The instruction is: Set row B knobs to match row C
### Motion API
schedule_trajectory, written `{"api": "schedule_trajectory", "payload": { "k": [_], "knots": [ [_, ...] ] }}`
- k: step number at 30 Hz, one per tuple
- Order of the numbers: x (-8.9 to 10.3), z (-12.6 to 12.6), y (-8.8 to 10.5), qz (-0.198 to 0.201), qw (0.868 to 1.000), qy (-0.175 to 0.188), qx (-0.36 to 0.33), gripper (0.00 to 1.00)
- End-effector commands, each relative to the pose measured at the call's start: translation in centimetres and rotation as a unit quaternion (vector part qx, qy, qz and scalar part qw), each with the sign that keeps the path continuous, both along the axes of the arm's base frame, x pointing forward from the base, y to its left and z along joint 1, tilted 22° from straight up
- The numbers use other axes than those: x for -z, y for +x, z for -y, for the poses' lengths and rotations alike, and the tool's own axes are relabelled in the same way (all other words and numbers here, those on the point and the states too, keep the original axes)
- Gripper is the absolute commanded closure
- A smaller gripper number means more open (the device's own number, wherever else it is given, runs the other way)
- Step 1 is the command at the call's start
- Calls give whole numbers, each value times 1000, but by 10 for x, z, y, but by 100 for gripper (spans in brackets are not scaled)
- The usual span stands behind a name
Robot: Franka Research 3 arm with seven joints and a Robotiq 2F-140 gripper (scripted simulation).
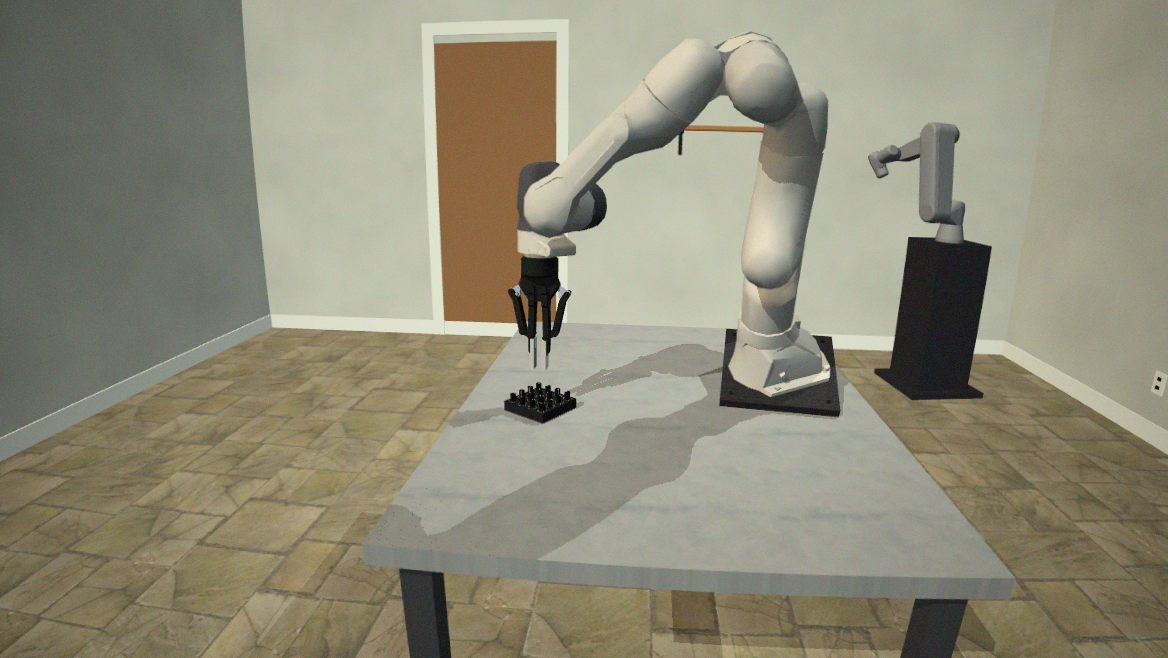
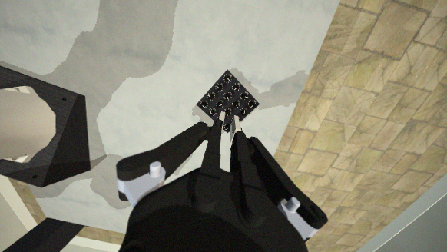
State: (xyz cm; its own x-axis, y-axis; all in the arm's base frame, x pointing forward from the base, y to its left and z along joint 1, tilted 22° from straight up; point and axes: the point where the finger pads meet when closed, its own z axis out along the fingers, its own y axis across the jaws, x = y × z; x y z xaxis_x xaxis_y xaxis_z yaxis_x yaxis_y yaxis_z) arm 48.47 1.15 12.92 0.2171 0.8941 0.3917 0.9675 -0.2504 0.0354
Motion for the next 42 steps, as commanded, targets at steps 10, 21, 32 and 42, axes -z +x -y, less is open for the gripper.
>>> {"api": "schedule_trajectory", "payload": {
  "k": [10,21,32,42],
  "knots": [
    [-1,0,0,-38,996,6,79,88],
    [-1,0,0,-38,996,6,79,88],
    [-1,0,0,-38,996,6,79,88],
    [-1,0,0,-38,996,6,79,88]
  ]
}}
